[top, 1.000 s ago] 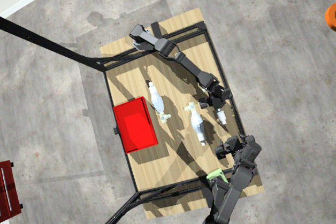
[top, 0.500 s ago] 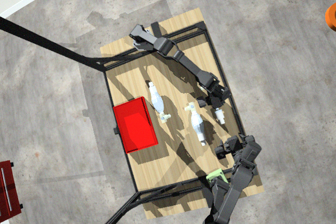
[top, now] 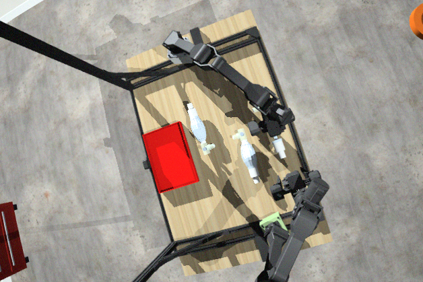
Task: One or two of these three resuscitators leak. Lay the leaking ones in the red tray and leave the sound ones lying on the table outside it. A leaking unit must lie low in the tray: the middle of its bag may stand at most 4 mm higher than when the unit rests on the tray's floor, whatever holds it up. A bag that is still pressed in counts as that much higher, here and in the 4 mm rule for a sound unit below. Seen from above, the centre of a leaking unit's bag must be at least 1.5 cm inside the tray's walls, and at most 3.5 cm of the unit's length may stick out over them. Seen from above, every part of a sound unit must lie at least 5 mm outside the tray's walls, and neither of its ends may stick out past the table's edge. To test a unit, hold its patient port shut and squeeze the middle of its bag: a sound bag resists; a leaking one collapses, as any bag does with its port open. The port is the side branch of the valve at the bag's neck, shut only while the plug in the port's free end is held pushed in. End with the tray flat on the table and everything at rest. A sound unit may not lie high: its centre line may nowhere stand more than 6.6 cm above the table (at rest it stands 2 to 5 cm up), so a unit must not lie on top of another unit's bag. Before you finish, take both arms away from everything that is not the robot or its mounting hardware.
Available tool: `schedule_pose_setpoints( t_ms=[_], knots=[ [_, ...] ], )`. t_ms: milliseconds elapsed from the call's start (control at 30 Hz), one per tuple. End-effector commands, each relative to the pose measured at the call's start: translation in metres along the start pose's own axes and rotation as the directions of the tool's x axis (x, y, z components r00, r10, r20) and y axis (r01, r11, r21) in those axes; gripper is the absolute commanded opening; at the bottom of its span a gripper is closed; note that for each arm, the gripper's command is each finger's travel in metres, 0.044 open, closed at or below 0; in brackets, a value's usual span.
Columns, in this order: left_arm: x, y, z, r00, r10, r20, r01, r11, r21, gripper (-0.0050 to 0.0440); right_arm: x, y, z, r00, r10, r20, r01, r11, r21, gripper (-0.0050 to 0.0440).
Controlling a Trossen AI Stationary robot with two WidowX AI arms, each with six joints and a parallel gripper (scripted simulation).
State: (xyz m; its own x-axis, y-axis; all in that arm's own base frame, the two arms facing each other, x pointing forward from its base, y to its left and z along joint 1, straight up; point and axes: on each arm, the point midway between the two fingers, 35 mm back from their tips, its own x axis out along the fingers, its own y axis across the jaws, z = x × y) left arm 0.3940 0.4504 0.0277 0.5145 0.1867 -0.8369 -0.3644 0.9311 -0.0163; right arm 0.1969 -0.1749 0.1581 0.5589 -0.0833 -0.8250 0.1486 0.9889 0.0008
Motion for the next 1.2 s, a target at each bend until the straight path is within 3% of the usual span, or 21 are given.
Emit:
schedule_pose_setpoints(
  t_ms=[0, 467, 633, 900, 1033, 1067, 1167],
  knots=[
    [-0.008, 0.004, 0.01, 1.0, 0.006, 0.011, -0.006, 1.0, 0.001, 0.0, 0.0, 0.0, 0.0, 1.0, -0.002, 0.002, 0.002, 1.0, -0.002, 0.044],
    [-0.008, 0.004, 0.01, 1.0, 0.006, 0.011, -0.006, 1.0, 0.001, 0.0, 0.0, 0.0, 0.0, 1.0, -0.002, 0.002, 0.002, 1.0, -0.002, 0.044],
    [-0.08, -0.02, 0.014, 0.999, 0.02, 0.039, -0.021, 1.0, 0.011, 0.0, 0.0, 0.0, 0.0, 1.0, 0.0, 0.0, 0.0, 1.0, 0.001, 0.044],
    [-0.161, -0.056, -0.002, 0.995, 0.043, 0.086, -0.045, 0.999, 0.026, 0.0, 0.0, 0.0, 0.0, 1.0, 0.0, 0.0, 0.0, 1.0, 0.001, 0.044],
    [-0.166, -0.058, -0.002, 0.995, 0.043, 0.086, -0.045, 0.999, 0.026, 0.0, 0.0, 0.0, 0.0, 1.0, 0.0, 0.0, 0.0, 1.0, 0.001, 0.044],
    [-0.158, -0.056, -0.005, 0.996, 0.039, 0.078, -0.041, 0.999, 0.022, 0.0, 0.0, 0.0, 0.0, 1.0, -0.001, 0.001, 0.001, 1.0, 0.001, 0.044],
    [-0.193, -0.077, -0.021, 0.994, 0.051, 0.102, -0.054, 0.998, 0.029, 0.0, 0.0, 0.0, 0.0, 1.0, -0.001, 0.001, 0.001, 1.0, 0.001, 0.044]
  ],
)
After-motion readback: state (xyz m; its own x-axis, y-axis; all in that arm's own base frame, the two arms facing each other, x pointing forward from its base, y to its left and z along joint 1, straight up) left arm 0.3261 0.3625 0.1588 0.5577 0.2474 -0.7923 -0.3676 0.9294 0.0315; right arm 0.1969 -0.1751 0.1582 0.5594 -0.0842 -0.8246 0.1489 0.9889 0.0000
